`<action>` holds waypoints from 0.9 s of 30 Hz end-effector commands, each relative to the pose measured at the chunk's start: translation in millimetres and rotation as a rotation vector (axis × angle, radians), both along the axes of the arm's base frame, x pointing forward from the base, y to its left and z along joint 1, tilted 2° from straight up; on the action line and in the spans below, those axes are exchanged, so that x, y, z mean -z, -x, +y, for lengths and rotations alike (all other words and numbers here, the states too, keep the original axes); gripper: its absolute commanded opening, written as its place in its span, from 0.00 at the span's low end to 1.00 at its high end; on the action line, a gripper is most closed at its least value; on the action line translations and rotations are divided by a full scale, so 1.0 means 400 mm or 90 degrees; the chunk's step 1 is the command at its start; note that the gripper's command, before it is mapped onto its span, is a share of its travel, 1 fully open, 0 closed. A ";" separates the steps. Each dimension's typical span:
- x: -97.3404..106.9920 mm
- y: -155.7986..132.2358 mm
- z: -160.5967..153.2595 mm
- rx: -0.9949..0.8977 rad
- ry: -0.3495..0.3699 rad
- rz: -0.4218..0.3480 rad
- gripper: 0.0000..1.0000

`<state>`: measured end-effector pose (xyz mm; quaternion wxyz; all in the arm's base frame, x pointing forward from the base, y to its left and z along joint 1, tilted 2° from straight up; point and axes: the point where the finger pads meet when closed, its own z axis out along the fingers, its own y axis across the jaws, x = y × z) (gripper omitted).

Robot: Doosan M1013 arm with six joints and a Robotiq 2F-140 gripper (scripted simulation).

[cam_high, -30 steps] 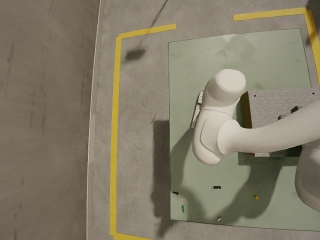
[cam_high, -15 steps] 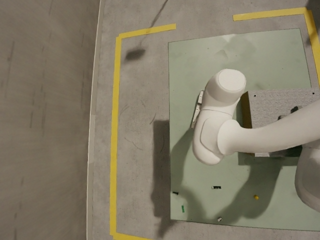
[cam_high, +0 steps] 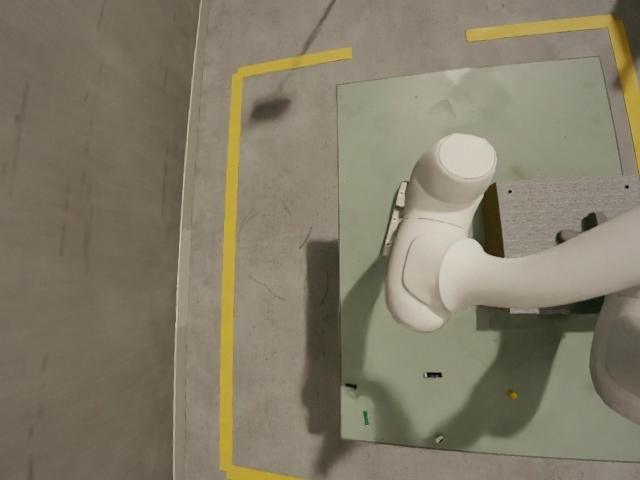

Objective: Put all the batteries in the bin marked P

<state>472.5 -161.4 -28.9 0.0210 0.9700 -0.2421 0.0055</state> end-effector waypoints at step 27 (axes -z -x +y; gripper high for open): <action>-0.120 -0.011 0.041 0.000 0.000 -0.001 0.15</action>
